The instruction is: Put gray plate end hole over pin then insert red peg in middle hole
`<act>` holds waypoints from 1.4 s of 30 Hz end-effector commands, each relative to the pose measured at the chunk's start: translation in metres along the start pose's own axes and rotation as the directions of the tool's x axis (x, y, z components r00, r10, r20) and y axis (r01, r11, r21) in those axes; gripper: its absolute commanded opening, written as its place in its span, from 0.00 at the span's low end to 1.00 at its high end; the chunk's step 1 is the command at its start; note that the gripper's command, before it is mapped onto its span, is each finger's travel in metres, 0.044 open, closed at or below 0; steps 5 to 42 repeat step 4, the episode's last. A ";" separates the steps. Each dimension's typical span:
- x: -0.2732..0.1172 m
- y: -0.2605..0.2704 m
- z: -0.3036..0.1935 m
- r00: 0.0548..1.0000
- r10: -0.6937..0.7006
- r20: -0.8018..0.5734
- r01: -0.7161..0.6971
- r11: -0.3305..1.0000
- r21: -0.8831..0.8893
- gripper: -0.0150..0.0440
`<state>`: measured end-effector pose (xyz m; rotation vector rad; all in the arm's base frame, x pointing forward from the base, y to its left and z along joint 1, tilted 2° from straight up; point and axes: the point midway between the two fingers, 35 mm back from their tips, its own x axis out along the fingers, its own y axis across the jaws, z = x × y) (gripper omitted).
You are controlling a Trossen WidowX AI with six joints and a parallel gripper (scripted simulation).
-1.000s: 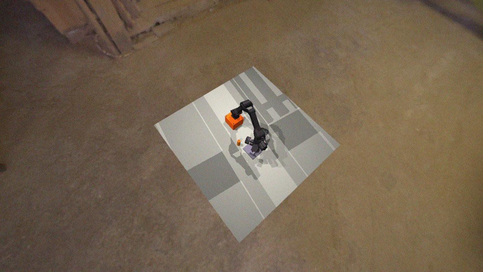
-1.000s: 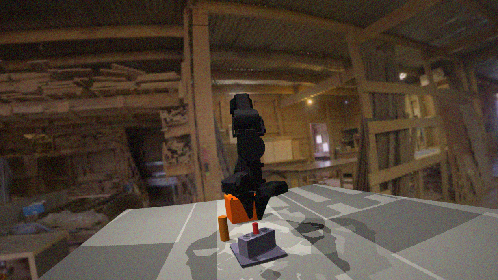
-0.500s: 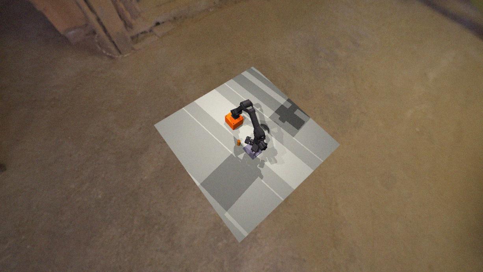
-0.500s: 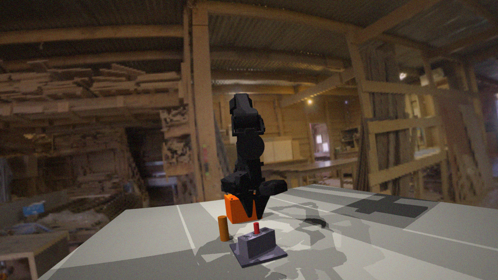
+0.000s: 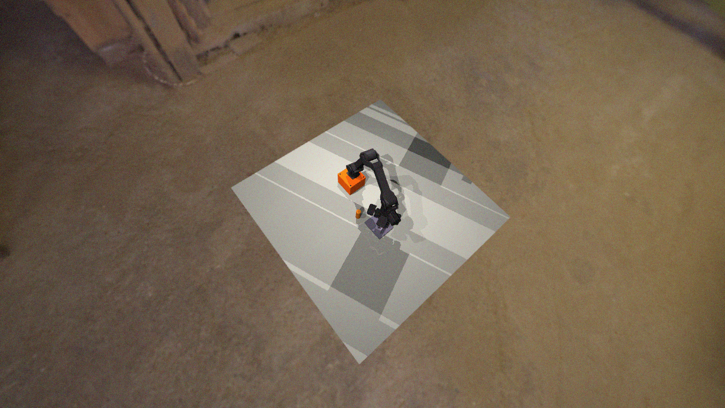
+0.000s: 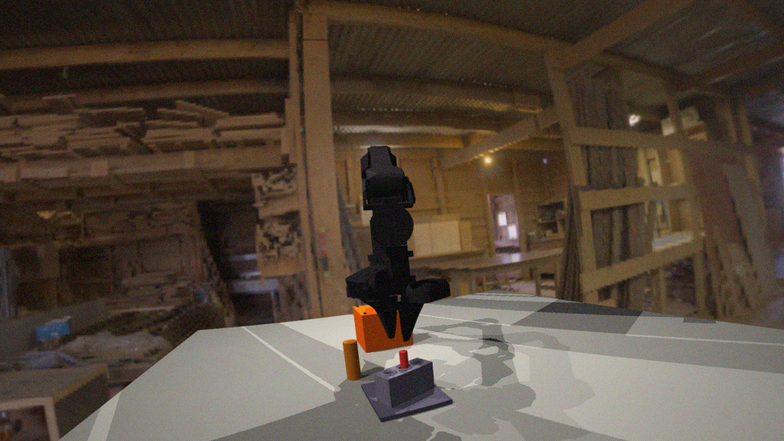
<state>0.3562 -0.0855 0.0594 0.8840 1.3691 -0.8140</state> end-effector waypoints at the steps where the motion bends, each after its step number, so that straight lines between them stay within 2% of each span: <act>1: -0.004 0.000 0.000 1.000 0.005 0.000 -0.005 1.000 -0.005 0.51; 42: -0.005 -0.001 0.000 1.000 0.005 0.000 -0.005 1.000 -0.005 0.51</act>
